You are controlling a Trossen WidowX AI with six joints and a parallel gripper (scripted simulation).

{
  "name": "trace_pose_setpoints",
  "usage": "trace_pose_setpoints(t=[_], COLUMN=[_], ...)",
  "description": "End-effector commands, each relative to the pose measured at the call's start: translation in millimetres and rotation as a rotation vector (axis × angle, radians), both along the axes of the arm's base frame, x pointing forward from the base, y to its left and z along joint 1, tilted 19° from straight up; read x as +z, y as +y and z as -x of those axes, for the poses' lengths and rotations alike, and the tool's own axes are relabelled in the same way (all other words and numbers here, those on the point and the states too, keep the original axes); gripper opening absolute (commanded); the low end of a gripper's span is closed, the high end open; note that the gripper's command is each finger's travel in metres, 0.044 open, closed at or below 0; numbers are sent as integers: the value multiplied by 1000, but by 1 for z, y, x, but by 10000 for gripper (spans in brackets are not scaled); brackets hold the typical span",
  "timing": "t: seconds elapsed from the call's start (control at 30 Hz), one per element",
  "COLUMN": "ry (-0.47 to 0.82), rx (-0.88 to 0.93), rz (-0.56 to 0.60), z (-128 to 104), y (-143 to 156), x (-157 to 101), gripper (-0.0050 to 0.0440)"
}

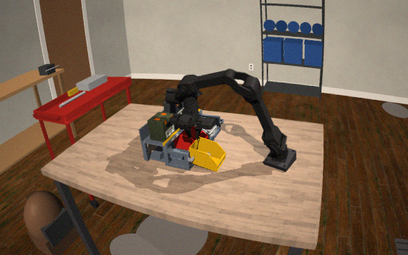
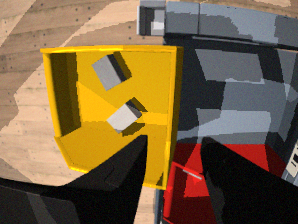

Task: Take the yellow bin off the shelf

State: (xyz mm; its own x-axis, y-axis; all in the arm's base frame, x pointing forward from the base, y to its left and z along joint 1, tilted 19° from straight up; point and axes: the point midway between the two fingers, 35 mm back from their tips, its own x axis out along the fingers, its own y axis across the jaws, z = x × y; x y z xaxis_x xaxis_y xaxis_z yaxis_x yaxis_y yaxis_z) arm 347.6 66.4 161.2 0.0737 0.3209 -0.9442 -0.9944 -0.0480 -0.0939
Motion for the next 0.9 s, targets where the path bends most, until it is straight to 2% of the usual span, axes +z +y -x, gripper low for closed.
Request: trace_pose_setpoints(t=[0.0,0.87], ry=[-20,-21], rx=[-1,0], rz=[0,-2], z=[0,-1], y=[1,5], x=[5,-7], gripper=[150,150])
